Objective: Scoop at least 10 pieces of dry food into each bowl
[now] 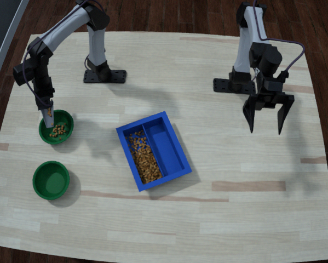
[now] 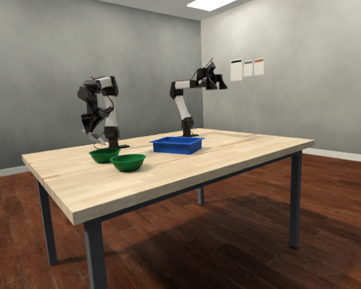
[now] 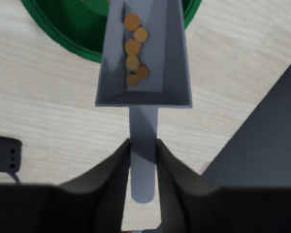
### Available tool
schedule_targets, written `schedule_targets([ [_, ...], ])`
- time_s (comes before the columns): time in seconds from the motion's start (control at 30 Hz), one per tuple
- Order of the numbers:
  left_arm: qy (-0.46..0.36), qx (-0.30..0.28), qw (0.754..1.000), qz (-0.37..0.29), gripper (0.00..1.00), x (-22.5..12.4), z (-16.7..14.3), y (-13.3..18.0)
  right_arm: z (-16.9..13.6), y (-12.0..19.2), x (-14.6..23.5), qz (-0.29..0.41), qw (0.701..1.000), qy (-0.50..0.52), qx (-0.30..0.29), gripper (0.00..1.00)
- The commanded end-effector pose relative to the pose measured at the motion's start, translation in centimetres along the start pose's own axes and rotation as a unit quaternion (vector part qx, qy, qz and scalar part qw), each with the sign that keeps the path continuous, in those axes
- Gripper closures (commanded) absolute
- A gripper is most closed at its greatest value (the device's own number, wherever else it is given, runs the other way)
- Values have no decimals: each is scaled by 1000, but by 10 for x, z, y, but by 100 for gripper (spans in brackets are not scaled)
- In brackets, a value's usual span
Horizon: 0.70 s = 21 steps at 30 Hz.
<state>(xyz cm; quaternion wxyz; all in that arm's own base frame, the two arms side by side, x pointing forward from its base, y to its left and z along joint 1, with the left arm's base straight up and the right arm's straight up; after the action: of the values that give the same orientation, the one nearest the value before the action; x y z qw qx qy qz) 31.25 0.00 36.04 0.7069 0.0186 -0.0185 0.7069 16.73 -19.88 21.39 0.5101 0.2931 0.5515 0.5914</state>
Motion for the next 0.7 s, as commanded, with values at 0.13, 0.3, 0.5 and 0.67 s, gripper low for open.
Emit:
schedule_targets([
  [0.13, 0, -19, 1000, 1, 0, 1, 13, 2, 5, 1, 3, 0, 999, -47, -23, 100],
  [0.3, 0, -19, 1000, 1, 0, 1, 13, 2, 2, -1, 4, 5, 998, -53, -19, 100],
  [0.5, 0, -19, 1000, 1, 0, 1, 13, 2, 1, -3, 6, 14, 998, -54, -14, 100],
  [0.67, 0, -19, 1000, 1, 0, 1, 13, 2, 1, -6, 8, 21, 998, -53, -11, 100],
])
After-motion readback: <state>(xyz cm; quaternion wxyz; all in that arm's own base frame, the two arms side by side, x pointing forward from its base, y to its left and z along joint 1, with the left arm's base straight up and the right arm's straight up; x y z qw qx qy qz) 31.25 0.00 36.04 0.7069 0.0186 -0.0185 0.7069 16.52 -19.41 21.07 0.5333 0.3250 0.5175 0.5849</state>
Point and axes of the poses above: on each arm, the point where the finger pads meet when closed, its own y axis back along the fingers, its own x axis across the jaws, z = x × y, the point moved 7 cm from there along y, back along the fingers, and after that the axes turned 3 degrees about -y, right-handed, at the moved point
